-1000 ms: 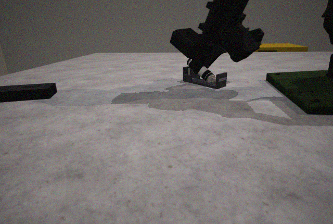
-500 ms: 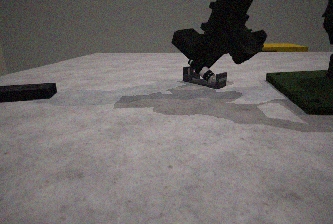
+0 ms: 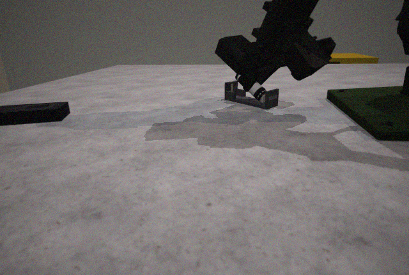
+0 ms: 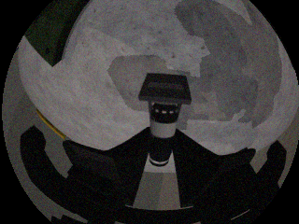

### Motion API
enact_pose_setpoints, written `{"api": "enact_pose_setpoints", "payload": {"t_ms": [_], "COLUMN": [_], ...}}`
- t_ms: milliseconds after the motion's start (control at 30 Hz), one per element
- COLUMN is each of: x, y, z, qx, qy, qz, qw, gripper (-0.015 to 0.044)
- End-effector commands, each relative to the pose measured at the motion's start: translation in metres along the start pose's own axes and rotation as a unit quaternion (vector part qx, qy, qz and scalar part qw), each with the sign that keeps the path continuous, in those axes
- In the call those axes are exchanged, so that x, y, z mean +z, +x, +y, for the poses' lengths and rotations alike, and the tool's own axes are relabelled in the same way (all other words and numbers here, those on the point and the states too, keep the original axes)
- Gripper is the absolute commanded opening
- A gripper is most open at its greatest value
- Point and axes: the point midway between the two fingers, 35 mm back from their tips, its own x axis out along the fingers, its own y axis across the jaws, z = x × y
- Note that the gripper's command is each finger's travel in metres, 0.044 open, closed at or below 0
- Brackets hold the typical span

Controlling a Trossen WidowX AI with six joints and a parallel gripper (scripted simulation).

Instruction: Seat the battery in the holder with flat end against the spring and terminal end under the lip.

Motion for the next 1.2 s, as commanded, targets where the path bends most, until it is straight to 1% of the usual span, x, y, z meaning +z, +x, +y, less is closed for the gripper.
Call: {"api": "enact_pose_setpoints", "payload": {"t_ms": [0,1167], "x": [0.005,-0.001], "y": [-0.001,0.010], "z": [0.000,-0.001], "qx": [-0.001,0.017], "qy": [-0.002,-0.025], "qz": [-0.007,-0.143], "qw": [1.000,0.989], "gripper": [0.0074,0.0074]}}
